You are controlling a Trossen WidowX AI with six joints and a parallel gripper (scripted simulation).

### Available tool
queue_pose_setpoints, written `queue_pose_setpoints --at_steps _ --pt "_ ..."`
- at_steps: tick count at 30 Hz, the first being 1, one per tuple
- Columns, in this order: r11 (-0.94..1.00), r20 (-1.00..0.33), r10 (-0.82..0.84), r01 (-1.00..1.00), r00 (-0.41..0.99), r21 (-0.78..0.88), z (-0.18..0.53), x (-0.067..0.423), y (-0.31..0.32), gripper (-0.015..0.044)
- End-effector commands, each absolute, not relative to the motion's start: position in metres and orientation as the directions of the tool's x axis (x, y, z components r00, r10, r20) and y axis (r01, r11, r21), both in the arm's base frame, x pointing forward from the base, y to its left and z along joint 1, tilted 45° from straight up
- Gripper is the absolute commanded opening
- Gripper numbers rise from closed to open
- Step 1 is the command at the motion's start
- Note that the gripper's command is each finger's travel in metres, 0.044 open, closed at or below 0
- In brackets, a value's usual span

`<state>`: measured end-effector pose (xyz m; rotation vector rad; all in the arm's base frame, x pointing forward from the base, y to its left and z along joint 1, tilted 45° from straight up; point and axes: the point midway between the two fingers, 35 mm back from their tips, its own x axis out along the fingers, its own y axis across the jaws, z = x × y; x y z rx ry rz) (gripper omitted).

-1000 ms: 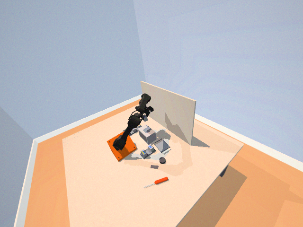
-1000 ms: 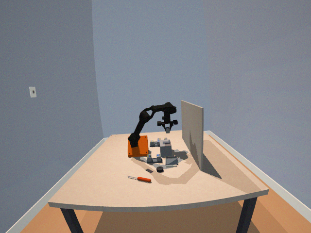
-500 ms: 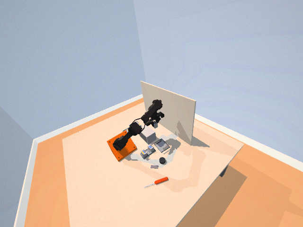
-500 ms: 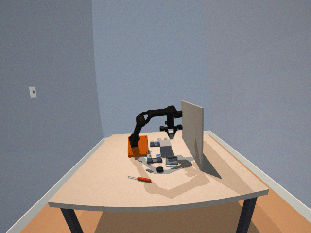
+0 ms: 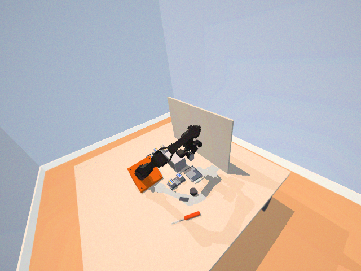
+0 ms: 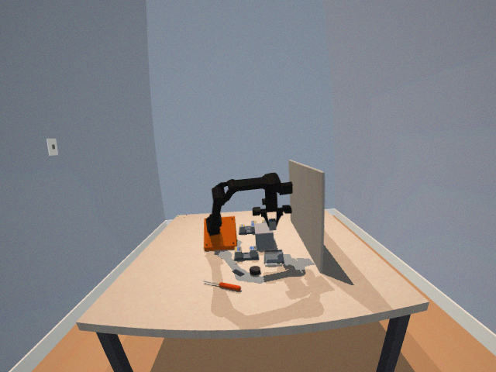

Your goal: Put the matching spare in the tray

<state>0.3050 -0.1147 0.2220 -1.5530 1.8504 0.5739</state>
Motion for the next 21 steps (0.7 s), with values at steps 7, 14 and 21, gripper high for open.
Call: queue_pose_setpoints --at_steps 7,14,21 --pt "0.201 -0.712 -0.697 -0.977 -0.090 -0.072 0.220 0.305 -0.121 0.0000" --pt "0.201 -0.713 -0.696 -0.977 -0.090 -0.073 0.216 0.306 -0.125 0.0000" --pt "0.201 -0.714 -0.695 -0.977 -0.090 -0.073 0.211 0.307 -0.129 0.0000"
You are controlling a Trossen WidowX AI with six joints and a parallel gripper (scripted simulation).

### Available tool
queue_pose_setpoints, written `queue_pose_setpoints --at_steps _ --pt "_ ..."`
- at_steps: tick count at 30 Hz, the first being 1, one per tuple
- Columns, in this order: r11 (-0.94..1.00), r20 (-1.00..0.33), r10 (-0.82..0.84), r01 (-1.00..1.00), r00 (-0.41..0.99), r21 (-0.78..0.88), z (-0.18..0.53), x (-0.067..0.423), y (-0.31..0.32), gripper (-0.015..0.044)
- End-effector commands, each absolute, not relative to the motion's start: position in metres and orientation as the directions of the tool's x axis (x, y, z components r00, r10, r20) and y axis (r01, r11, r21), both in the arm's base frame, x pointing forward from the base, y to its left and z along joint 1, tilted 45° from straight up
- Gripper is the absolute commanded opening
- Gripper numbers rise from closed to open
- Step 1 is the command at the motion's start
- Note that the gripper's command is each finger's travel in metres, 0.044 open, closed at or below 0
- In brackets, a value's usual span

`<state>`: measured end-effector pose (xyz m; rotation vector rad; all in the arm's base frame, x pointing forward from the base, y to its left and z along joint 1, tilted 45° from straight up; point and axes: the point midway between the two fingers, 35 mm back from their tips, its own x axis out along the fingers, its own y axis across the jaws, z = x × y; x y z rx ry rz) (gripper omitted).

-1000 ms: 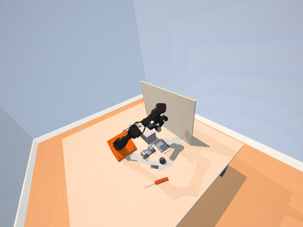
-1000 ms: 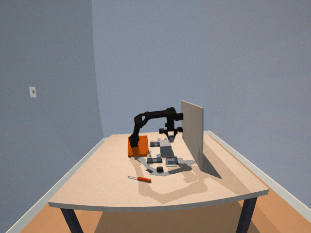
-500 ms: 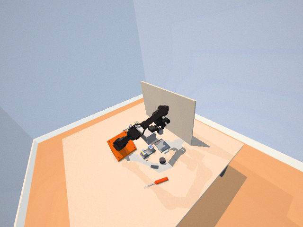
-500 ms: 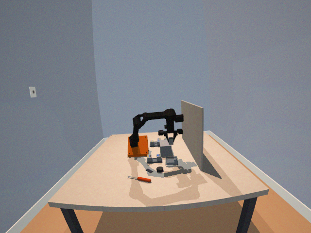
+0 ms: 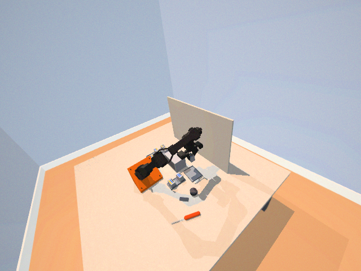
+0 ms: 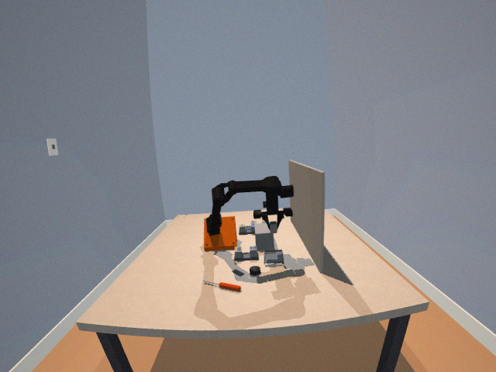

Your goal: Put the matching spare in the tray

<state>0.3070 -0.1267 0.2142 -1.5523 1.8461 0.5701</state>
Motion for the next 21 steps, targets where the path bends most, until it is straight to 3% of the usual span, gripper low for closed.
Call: queue_pose_setpoints --at_steps 1,21 --pt "0.201 -0.714 -0.695 -0.977 -0.090 -0.073 0.211 0.307 -0.130 0.0000" --pt "0.201 -0.716 -0.693 -0.977 -0.089 -0.073 0.199 0.308 -0.141 0.0000"
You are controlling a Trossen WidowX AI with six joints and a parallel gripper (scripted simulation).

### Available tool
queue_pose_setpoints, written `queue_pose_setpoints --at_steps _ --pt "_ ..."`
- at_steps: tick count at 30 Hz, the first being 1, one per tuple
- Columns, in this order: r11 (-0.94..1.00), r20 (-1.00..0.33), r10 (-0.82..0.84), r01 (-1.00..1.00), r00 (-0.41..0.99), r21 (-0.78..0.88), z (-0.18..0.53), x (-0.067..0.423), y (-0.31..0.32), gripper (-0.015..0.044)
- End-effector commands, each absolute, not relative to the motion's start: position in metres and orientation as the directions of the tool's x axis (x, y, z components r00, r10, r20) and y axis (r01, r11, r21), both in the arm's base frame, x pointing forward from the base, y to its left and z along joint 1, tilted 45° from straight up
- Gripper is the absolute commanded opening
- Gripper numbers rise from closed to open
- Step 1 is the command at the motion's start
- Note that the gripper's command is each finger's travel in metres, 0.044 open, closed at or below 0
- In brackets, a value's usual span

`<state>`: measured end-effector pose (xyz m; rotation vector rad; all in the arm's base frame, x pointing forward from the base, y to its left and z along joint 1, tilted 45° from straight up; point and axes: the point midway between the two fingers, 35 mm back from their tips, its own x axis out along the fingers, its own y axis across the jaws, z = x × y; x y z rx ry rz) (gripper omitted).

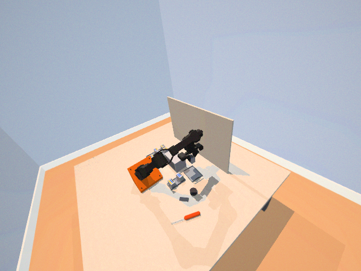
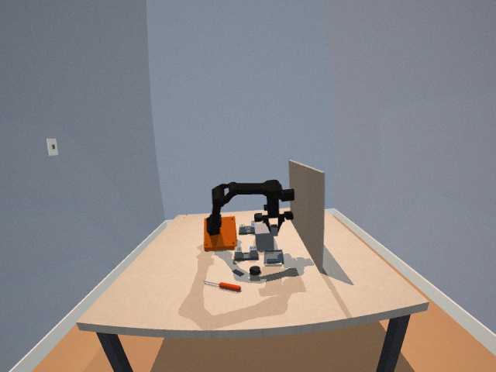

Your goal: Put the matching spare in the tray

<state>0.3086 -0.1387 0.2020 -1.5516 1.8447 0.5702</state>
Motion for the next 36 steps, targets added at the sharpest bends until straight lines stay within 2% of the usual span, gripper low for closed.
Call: queue_pose_setpoints --at_steps 1,36 --pt "0.201 -0.716 -0.693 -0.977 -0.089 -0.073 0.198 0.308 -0.141 0.0000" --pt "0.201 -0.717 -0.692 -0.977 -0.088 -0.074 0.178 0.308 -0.162 0.0000"
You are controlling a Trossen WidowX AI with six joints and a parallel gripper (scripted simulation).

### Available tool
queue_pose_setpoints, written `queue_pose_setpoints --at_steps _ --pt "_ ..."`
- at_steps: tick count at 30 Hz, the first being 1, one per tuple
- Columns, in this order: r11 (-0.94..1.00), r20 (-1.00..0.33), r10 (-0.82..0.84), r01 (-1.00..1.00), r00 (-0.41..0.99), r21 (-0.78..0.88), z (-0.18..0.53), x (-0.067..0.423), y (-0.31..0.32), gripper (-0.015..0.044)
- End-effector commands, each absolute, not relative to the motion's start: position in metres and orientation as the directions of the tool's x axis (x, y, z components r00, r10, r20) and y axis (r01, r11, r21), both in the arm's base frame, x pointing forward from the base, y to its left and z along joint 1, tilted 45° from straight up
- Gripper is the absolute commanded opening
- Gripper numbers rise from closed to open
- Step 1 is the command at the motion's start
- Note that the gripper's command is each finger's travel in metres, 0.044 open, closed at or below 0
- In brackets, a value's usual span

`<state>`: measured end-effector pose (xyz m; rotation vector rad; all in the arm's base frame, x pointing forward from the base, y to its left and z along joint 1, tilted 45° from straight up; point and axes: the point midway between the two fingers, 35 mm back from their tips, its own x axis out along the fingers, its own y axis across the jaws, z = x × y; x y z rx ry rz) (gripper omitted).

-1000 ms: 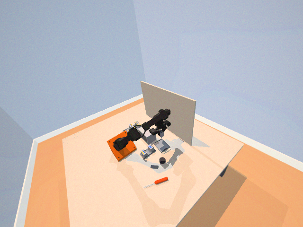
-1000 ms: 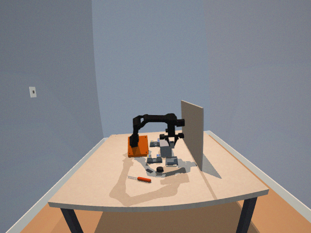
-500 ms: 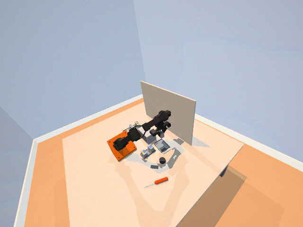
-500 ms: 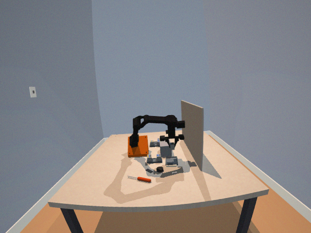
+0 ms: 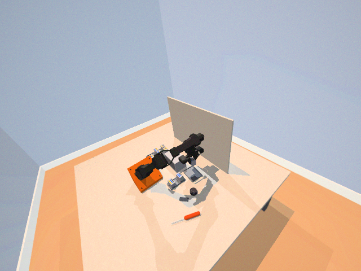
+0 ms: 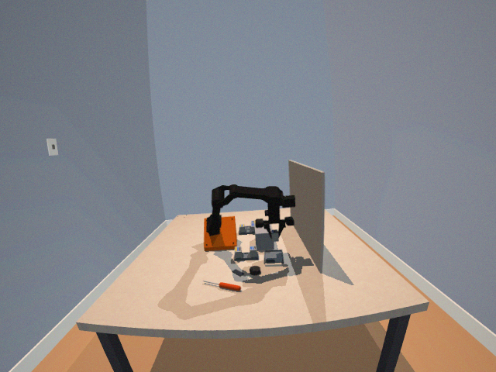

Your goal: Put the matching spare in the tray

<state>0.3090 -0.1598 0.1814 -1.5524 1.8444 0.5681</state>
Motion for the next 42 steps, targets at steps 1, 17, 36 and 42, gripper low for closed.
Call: queue_pose_setpoints --at_steps 1,17,36,42 --pt "0.201 -0.717 -0.692 -0.977 -0.088 -0.075 0.177 0.308 -0.162 0.0000" --pt "0.201 -0.716 -0.692 -0.977 -0.088 -0.075 0.168 0.307 -0.171 0.0000" --pt "0.201 -0.715 -0.693 -0.977 -0.087 -0.076 0.158 0.305 -0.182 0.0000" --pt "0.201 -0.715 -0.694 -0.977 -0.087 -0.076 0.154 0.304 -0.186 0.0000"
